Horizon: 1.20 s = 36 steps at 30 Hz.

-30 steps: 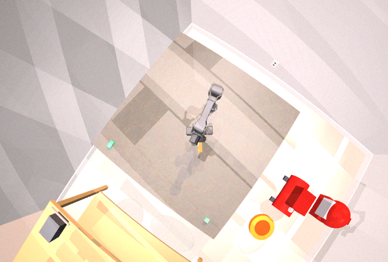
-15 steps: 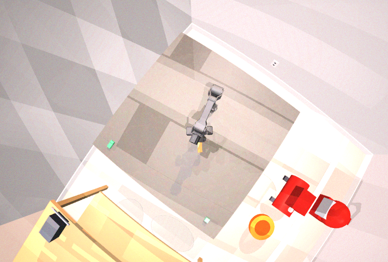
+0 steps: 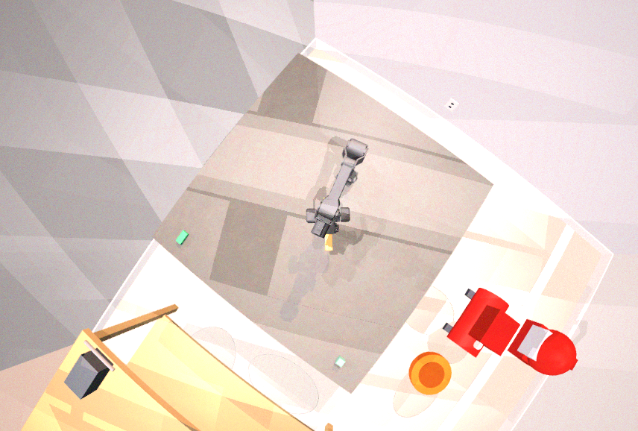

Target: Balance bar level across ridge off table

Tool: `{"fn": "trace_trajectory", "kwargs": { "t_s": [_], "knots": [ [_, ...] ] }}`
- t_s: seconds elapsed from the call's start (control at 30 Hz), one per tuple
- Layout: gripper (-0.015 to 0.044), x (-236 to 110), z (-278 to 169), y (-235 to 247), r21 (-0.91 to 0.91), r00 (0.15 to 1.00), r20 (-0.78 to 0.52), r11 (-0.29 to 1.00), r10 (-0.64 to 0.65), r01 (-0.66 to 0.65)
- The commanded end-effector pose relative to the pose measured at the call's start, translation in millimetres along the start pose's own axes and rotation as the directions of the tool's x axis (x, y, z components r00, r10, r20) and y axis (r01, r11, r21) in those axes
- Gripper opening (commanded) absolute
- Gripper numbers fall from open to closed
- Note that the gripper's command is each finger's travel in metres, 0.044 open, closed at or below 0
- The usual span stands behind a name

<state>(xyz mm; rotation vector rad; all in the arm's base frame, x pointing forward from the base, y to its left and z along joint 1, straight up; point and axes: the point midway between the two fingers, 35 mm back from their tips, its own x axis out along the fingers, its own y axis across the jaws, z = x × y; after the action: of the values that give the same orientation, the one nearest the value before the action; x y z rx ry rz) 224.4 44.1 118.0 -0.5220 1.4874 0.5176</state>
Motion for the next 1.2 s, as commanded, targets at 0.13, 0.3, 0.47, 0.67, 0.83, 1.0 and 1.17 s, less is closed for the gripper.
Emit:
{"fn": "trace_trajectory", "kwargs": {
  "t_s": [0.13,0.3,0.47,0.67,0.83,1.0,1.17],
  "knots": [
    [0.0,1.1,0.4,-0.2,-0.002,1.0,0.001,1.0,-0.001,0.001],
    [0.0,1.5,0.3,-0.1,-0.002,1.0,0.001,1.0,-0.001,0.001],
    [0.0,2.0,0.1,-0.1,-0.002,1.0,0.001,1.0,-0.001,0.001],
    [0.0,2.4,0.0,-0.1,-0.002,1.0,0.001,1.0,-0.001,0.001],
    [0.0,2.8,0.0,-0.1,-0.002,1.0,0.001,1.0,-0.001,0.001],
    [0.0,3.3,-0.2,0.0,-0.002,1.0,0.001,1.0,-0.001,0.001],
    [0.0,3.7,-0.2,0.0,-0.002,1.0,0.001,1.0,-0.001,0.001]
  ]
}}
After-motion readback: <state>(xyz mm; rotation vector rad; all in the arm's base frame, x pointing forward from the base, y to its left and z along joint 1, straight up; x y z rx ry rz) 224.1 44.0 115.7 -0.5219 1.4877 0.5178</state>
